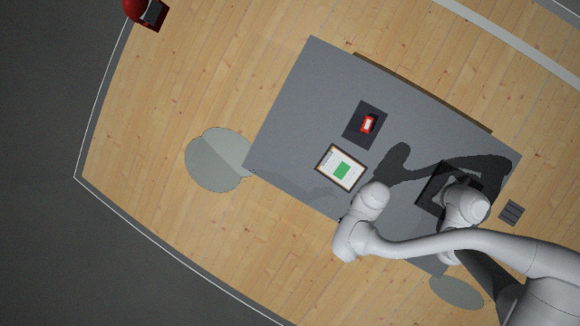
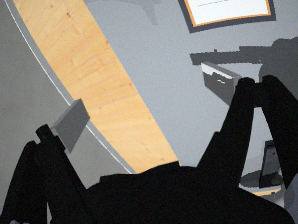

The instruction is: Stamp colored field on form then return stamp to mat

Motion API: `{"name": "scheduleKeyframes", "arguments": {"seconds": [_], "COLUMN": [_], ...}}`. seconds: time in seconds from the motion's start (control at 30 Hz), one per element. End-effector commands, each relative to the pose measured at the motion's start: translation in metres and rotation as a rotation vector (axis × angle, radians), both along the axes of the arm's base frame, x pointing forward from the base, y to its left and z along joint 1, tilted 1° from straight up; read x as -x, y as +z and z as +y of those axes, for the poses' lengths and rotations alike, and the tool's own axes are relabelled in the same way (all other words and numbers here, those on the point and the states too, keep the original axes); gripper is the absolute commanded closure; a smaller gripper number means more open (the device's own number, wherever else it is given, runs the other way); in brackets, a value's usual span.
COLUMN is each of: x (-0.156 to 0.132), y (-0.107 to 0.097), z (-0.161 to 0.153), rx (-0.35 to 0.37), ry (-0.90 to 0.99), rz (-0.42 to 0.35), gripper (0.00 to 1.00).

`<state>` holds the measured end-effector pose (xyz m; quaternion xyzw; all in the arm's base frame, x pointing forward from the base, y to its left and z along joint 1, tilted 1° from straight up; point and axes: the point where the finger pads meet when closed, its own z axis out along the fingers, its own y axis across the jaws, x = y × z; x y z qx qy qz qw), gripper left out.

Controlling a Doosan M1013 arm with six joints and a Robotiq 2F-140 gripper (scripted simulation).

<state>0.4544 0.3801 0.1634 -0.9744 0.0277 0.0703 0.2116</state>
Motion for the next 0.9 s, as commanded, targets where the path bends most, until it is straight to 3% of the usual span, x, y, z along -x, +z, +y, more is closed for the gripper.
{"name": "scheduleKeyframes", "arguments": {"seconds": [0.0,0.1,0.13,0.17,0.23,0.27,0.57,0.6,0.67,0.7,0.8,0.87], "x": [-0.044,-0.054,-0.078,-0.083,-0.098,-0.103,-0.151,-0.156,-0.156,-0.168,-0.177,-0.177], "y": [-0.008,-0.010,-0.013,-0.014,-0.016,-0.017,-0.021,-0.022,-0.022,-0.022,-0.022,-0.022], "z": [-0.057,-0.069,-0.107,-0.121,-0.144,-0.159,-0.294,-0.309,-0.309,-0.353,-0.394,-0.398], "rx": [0.121,0.121,0.168,0.210,0.213,0.256,0.406,0.412,0.412,0.429,0.453,0.455], "ry": [-0.239,-0.239,-0.353,-0.463,-0.470,-0.587,-1.053,-1.068,-1.068,-1.126,-1.215,-1.223], "rz": [0.047,0.047,0.065,0.080,0.081,0.095,0.131,0.132,0.132,0.134,0.136,0.136], "gripper": [0.00,0.00,0.00,0.00,0.00,0.00,0.00,0.00,0.00,0.00,0.00,0.00]}}
